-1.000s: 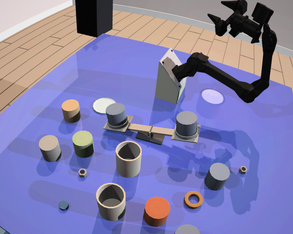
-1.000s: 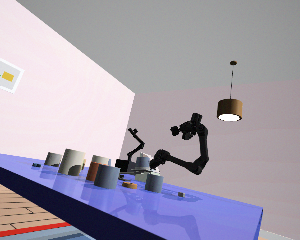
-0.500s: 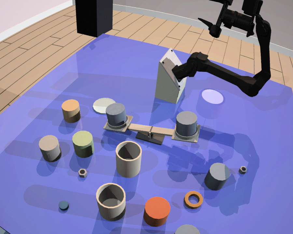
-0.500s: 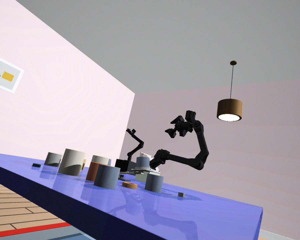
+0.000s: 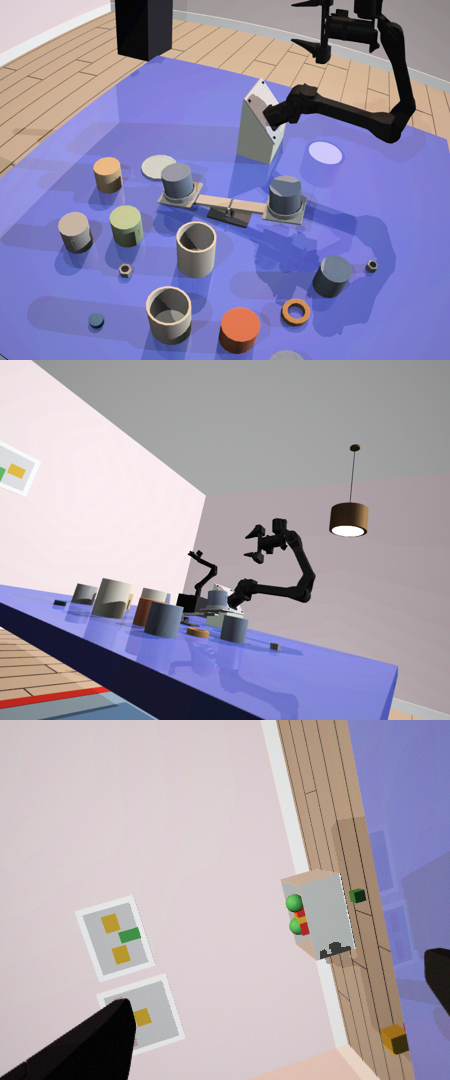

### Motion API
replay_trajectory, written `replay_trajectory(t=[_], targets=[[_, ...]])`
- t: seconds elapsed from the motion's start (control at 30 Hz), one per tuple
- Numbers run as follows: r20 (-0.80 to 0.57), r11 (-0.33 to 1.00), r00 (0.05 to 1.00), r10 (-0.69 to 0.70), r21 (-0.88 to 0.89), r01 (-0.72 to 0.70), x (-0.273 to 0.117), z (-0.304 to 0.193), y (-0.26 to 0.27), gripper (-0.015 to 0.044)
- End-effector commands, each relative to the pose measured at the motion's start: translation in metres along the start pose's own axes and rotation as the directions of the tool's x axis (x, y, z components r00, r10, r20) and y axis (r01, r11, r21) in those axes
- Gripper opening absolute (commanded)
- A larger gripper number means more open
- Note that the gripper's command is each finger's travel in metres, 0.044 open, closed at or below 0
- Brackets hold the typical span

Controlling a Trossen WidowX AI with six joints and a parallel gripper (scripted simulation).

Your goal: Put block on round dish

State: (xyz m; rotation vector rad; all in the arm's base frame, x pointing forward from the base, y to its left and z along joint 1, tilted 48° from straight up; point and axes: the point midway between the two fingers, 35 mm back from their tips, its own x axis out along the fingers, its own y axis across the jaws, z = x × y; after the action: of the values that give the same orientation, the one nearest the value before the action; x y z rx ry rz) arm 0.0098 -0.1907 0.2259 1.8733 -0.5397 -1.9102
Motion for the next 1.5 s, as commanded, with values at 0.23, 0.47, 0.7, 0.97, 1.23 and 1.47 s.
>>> replay_trajectory(t=[0.23, 0.47, 0.7, 0.97, 1.23, 1.47], targets=[[-0.121, 0.934, 0.983, -0.138, -0.347, 0.089, 0.024, -0.026, -0.012, 0.0440], [-0.190, 0.836, 0.956, -0.225, -0.542, 0.089, 0.035, -0.041, -0.021, 0.0440], [-0.255, 0.708, 0.916, -0.311, -0.705, 0.044, 0.045, -0.057, -0.031, 0.0440], [-0.323, 0.541, 0.855, -0.407, -0.839, -0.059, 0.055, -0.074, -0.044, 0.0440], [-0.384, 0.372, 0.778, -0.498, -0.904, -0.209, 0.062, -0.091, -0.058, 0.0440], [-0.433, 0.234, 0.697, -0.571, -0.900, -0.367, 0.066, -0.105, -0.071, 0.0440]])
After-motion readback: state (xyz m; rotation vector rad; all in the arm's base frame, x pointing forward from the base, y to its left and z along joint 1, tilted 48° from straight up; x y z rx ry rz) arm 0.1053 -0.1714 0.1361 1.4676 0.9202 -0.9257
